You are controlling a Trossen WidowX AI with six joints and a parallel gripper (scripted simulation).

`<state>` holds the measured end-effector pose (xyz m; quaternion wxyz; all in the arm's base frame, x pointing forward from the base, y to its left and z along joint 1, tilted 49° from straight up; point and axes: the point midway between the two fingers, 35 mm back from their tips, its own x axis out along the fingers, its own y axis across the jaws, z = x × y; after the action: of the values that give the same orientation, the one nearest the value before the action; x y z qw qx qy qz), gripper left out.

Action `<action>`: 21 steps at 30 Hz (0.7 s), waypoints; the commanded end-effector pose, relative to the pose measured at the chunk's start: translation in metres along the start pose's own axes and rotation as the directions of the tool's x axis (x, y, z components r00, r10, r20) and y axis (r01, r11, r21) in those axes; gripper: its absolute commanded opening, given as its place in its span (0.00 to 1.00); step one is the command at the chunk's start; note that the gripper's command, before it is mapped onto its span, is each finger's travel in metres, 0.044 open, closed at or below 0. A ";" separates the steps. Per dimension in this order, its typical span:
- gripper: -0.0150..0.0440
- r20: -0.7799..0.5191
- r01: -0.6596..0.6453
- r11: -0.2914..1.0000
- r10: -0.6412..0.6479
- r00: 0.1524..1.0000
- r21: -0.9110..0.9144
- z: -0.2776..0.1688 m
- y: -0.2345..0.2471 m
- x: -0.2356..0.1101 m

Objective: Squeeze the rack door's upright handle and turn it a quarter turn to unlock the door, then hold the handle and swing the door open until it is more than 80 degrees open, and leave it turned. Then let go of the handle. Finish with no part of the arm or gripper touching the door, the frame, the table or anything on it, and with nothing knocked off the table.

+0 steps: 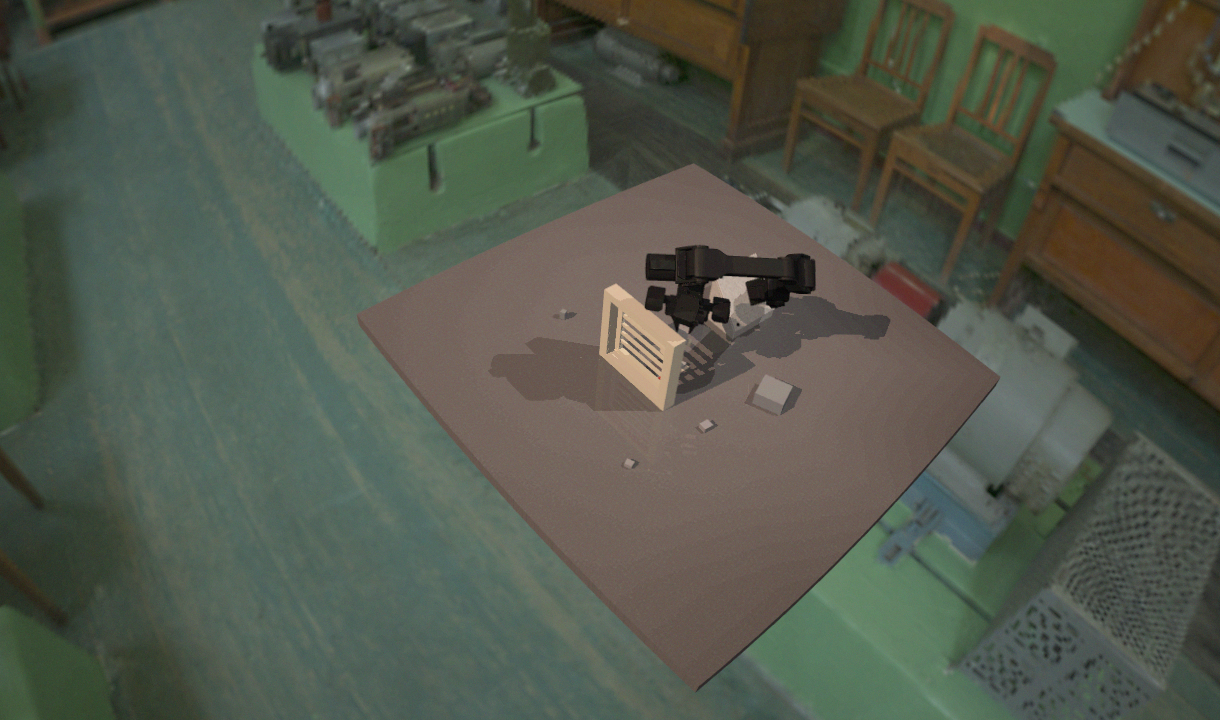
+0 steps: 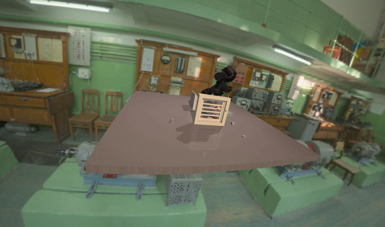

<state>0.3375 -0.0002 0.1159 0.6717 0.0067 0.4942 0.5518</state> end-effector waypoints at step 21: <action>0.29 -0.001 -0.002 0.372 0.001 1.000 -0.928 0.000 0.000 0.000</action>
<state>0.3361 -0.0005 0.1164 0.5903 -0.3171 0.1654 0.7236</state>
